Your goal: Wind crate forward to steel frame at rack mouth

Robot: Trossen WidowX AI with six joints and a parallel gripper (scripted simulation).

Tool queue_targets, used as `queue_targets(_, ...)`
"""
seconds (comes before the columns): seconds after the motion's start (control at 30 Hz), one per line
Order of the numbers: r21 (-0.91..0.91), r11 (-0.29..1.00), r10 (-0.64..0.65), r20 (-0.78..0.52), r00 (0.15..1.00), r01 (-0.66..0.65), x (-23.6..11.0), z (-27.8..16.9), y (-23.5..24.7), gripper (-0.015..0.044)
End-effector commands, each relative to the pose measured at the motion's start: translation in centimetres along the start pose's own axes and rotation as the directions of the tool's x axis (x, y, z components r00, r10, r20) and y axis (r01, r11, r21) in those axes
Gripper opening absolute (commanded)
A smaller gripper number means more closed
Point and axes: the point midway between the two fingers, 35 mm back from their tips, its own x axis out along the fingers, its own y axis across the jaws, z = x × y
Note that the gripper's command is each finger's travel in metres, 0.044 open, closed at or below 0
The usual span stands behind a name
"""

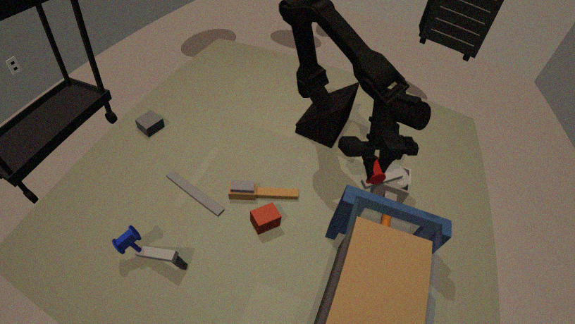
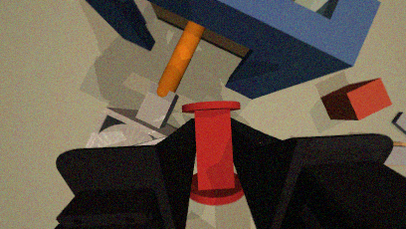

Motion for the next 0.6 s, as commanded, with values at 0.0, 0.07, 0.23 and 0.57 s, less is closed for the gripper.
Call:
queue_targets(0.0,0.013,1.000,0.006,0.012,1.000,-0.006,0.5,1.0,0.3,0.0000)
queue_targets(0.07,0.013,1.000,0.006,0.012,1.000,-0.006,0.5,1.2,0.4,0.0000)
queue_targets(0.23,0.013,1.000,0.006,0.012,1.000,-0.006,0.7,1.6,0.6,0.0000)
queue_targets(0.57,0.014,1.000,0.006,0.013,1.000,-0.006,1.1,2.4,1.1,0.0000)
